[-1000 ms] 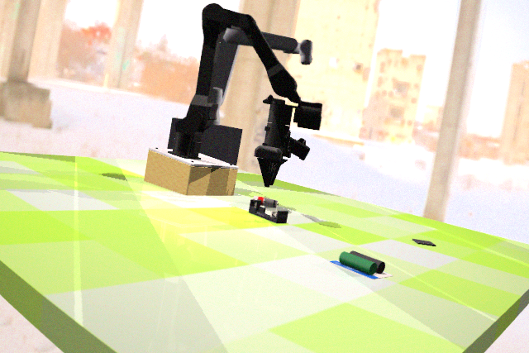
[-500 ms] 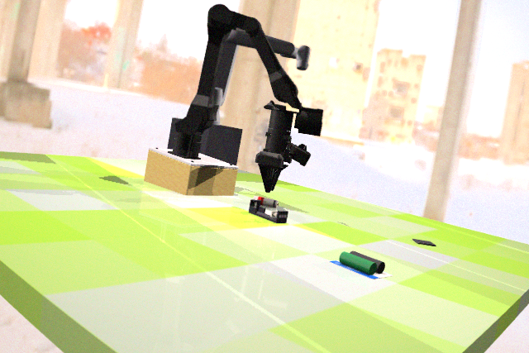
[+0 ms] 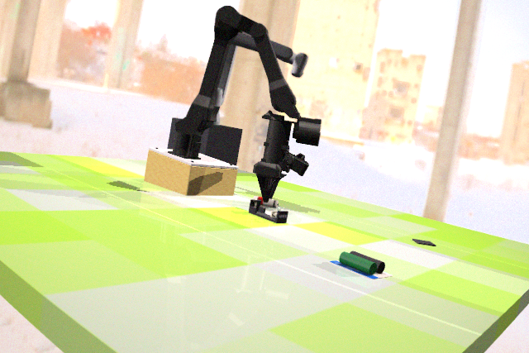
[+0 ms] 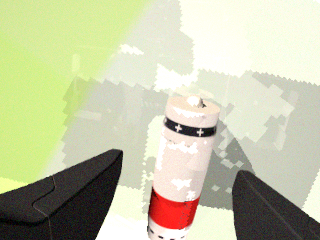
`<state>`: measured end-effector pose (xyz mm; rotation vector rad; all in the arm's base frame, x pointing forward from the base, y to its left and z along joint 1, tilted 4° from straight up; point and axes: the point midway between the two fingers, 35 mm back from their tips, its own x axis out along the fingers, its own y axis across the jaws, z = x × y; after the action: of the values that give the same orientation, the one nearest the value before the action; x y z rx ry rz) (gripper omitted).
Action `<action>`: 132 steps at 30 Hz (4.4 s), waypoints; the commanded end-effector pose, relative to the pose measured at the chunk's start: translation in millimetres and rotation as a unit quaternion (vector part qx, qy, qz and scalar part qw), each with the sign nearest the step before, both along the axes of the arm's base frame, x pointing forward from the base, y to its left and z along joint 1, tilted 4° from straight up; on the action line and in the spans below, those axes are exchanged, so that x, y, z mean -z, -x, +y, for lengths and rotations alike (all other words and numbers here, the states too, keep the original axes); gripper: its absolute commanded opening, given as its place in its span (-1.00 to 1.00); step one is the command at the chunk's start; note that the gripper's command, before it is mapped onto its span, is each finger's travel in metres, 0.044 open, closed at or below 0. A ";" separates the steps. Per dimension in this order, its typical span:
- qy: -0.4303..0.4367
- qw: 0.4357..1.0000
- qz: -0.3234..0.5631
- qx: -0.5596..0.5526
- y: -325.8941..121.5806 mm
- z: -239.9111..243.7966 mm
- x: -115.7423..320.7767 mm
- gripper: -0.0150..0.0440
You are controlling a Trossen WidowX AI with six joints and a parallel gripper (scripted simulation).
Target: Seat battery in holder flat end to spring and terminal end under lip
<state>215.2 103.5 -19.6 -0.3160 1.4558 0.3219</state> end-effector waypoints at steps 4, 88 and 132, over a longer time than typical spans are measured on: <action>0.004 1.000 0.004 0.000 3.1 -2.2 10.1 0.26; 0.083 0.377 -0.009 -0.922 -82.1 -123.5 -72.9 -0.29; -0.089 0.309 0.015 -0.947 -86.0 -131.3 -29.2 -0.29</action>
<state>298.8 -28.1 10.1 -1.8079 0.2057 2.3426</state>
